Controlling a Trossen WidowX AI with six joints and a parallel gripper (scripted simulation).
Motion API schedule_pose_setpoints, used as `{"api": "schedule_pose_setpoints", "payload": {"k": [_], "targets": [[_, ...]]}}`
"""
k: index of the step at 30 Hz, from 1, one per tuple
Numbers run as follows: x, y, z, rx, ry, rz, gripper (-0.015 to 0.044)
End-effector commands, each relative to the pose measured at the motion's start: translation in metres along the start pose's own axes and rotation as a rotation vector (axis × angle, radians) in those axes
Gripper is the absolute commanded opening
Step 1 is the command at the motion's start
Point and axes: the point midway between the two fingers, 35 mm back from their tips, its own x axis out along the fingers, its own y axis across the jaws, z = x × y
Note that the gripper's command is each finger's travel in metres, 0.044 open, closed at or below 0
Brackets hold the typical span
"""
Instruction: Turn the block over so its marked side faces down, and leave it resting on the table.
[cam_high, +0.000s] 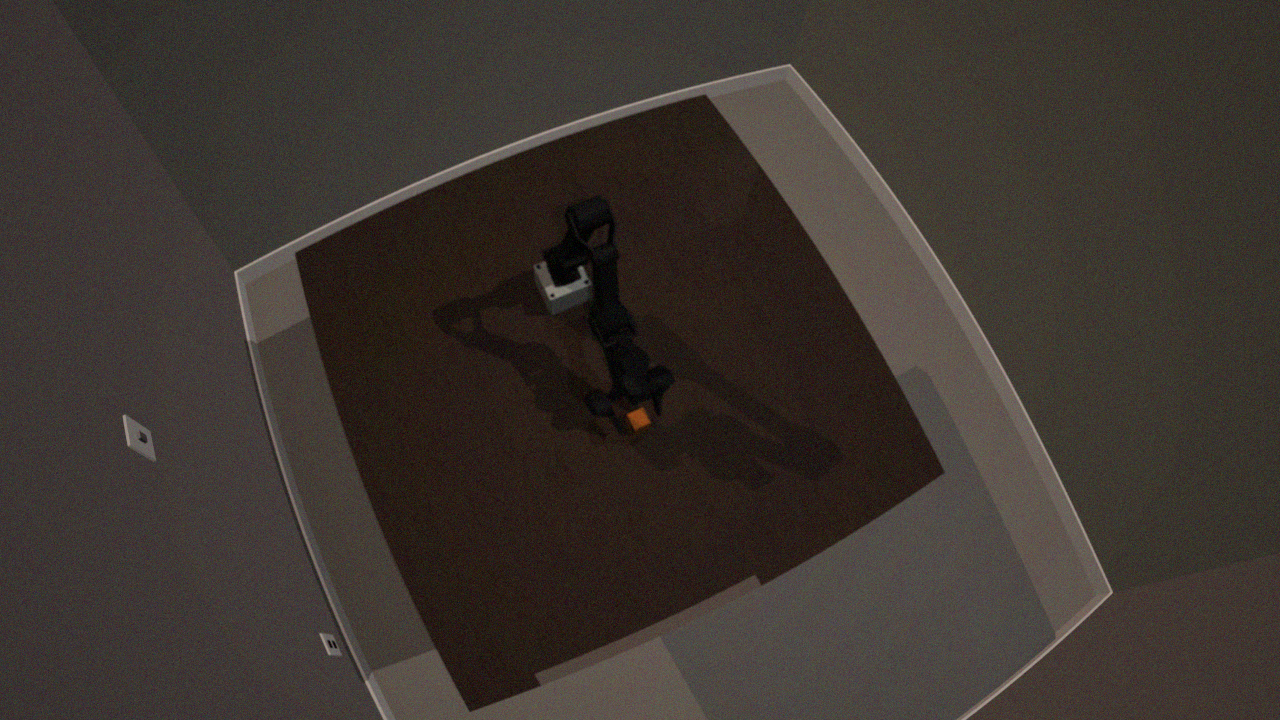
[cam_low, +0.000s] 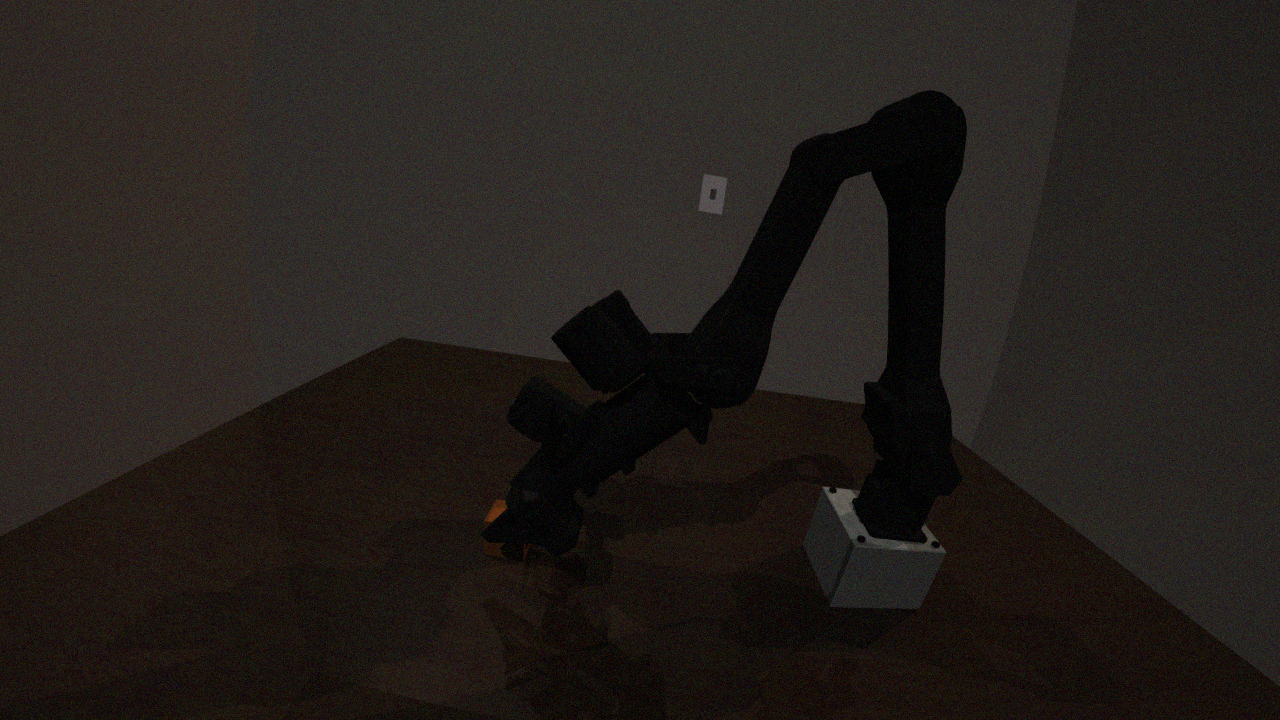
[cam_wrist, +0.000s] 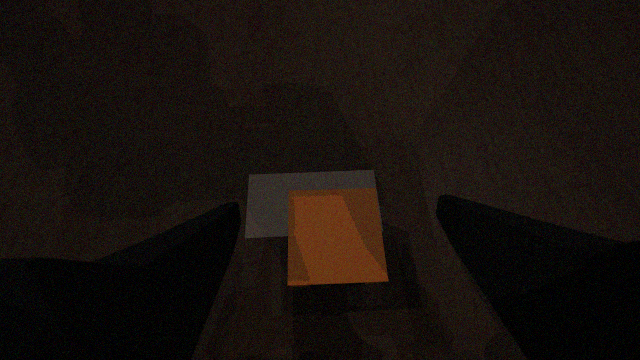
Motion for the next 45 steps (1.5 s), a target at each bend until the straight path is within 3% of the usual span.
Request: {"api": "schedule_pose_setpoints", "payload": {"k": [1,15,32,40,45], "targets": [[-0.057,0.002,0.021,-0.006,0.218,0.013,0.044],[-0.056,0.002,0.022,-0.006,0.223,0.013,0.044],[-0.046,0.002,0.064,-0.01,0.758,0.01,0.044],[-0.047,0.002,0.065,-0.01,0.779,0.01,0.044],[-0.022,0.002,0.04,-0.01,0.779,0.01,0.044]]}}
